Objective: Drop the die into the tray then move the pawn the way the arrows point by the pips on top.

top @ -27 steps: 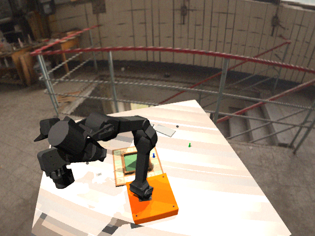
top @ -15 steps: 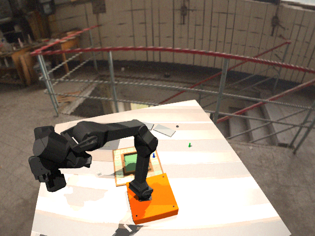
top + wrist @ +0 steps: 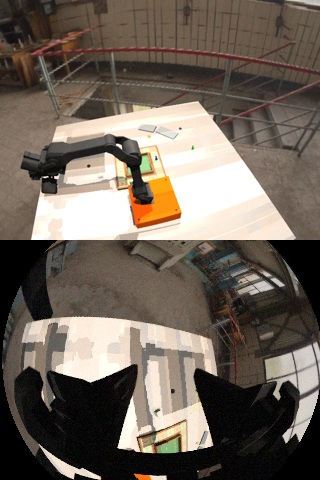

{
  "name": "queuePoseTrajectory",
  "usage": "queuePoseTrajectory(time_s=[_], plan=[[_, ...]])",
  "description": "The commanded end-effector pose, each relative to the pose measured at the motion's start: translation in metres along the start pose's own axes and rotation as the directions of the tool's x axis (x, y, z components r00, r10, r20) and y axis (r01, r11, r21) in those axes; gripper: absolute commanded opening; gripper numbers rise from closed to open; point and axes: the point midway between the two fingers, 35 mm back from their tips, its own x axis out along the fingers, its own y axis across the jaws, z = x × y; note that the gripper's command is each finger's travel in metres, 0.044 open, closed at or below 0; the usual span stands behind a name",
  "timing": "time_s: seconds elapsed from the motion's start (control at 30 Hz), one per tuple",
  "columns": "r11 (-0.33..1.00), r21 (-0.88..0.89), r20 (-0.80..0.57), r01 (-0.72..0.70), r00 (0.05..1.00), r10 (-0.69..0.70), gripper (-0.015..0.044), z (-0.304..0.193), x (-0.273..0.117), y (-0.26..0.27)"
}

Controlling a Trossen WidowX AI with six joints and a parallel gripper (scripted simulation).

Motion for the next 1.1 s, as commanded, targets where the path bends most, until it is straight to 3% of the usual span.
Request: queuePoseTrajectory(time_s=[0.0,0.3,0.63,1.07], plan=[[0.982,0.186,-0.165,-0.013,0.985,0.045,0.0275,-0.038,0.059,-0.015],[0.823,0.563,-0.425,0.080,0.882,0.205,0.0275,-0.138,0.146,-0.044],[0.414,0.840,-0.528,0.350,0.705,0.474,0.0275,-0.272,0.190,-0.062],[0.389,0.845,-0.526,0.366,0.696,0.488,0.0275,-0.284,0.198,-0.052]])
